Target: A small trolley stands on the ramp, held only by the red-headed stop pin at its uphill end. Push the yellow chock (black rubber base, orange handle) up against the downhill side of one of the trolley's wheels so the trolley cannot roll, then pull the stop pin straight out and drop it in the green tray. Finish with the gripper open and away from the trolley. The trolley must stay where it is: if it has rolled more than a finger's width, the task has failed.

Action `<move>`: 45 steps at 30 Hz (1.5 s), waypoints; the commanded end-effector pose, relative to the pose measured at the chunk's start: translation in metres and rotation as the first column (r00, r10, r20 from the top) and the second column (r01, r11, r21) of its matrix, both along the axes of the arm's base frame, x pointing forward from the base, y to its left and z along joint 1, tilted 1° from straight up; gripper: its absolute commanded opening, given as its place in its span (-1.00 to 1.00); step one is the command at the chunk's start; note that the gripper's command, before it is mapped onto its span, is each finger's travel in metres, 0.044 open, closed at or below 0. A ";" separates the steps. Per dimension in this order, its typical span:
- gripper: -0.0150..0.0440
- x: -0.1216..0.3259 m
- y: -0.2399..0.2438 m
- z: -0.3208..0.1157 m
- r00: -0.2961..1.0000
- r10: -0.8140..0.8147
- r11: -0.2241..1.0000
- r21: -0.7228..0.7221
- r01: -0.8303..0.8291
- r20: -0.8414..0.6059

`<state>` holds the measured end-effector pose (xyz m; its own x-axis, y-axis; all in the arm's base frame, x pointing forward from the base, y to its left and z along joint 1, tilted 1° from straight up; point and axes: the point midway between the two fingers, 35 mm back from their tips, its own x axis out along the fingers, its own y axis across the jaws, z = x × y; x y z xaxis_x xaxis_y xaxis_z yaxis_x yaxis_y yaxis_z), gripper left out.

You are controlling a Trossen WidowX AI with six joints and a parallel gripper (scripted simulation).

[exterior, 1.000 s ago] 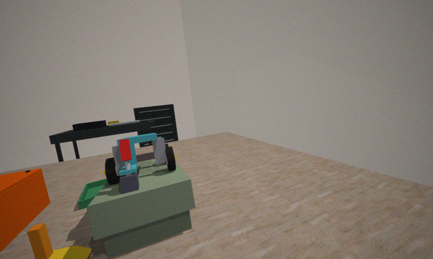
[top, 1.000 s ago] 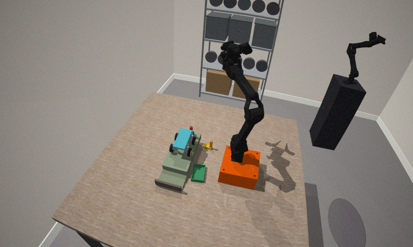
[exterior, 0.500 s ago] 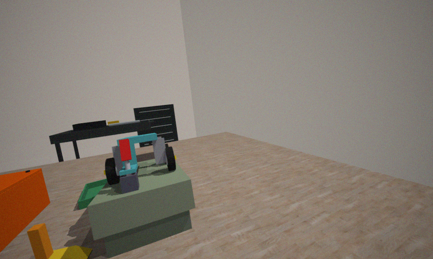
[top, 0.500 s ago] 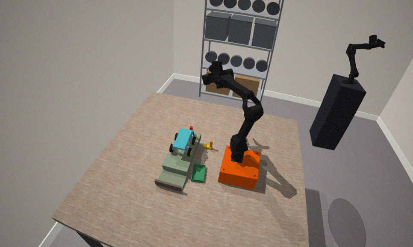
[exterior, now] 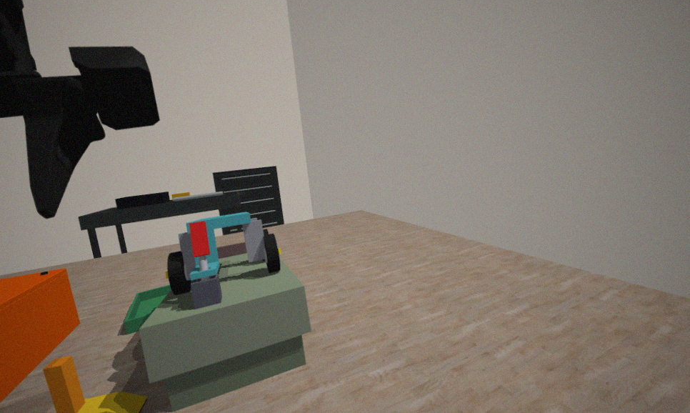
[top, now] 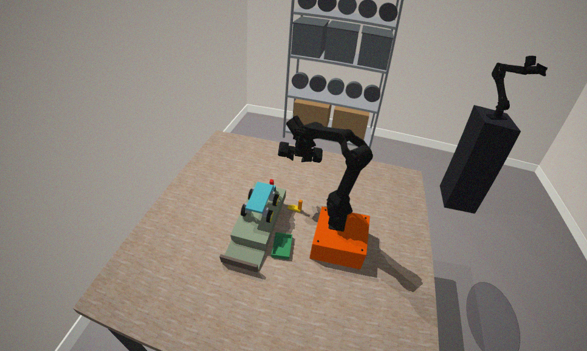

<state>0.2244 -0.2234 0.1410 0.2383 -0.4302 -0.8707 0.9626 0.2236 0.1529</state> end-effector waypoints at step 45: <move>0.15 -0.041 0.095 -0.137 0.943 -0.262 0.835 0.441 0.328 -0.206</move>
